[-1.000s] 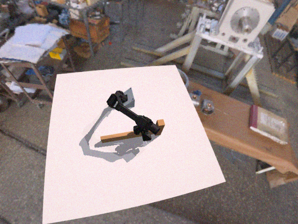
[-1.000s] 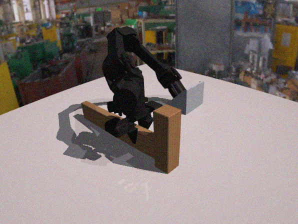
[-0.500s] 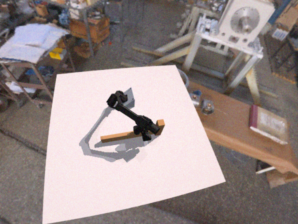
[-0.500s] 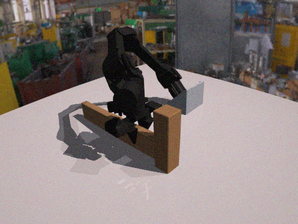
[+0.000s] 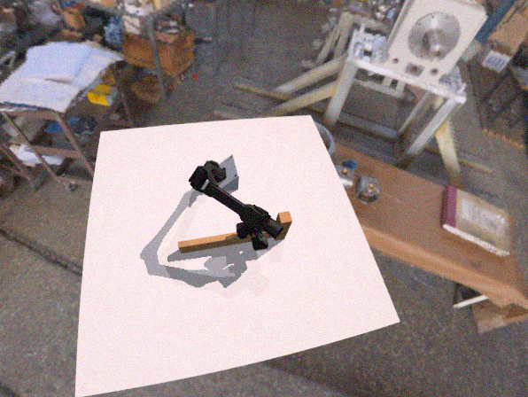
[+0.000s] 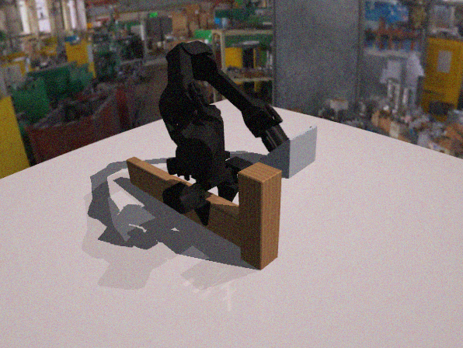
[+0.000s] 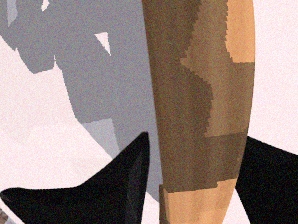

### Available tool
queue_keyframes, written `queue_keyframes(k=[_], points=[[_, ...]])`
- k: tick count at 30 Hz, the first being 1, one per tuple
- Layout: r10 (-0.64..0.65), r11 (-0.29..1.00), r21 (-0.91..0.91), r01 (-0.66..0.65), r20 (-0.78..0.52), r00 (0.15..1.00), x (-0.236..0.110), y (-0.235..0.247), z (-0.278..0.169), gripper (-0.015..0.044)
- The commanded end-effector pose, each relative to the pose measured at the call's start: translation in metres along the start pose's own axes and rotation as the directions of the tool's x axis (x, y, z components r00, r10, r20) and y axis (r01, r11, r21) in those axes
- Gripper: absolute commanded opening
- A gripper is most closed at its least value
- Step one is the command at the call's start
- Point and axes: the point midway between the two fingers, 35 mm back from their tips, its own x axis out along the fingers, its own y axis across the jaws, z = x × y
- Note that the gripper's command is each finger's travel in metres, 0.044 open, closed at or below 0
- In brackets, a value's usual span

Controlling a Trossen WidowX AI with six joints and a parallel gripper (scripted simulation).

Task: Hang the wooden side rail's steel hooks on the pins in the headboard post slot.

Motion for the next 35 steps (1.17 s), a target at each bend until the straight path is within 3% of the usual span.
queue_keyframes(k=[1, 6, 13, 18, 35], points=[[0.000, 1.000, 0.000, 0.000, 0.000, 1.000, 0.000, 0.000, 0.000, 0.0315], [0.000, 1.000, -0.002, 0.000, -0.007, 1.000, -0.030, 0.000, 0.000, 0.0440], [0.000, 1.000, -0.002, 0.000, -0.009, 1.000, -0.040, 0.000, 0.002, 0.0440], [-0.001, 1.000, -0.003, 0.001, -0.007, 1.000, -0.040, 0.000, 0.030, 0.0440], [-0.004, 1.000, 0.004, 0.004, -0.008, 1.000, -0.039, 0.001, 0.028, 0.0440]])
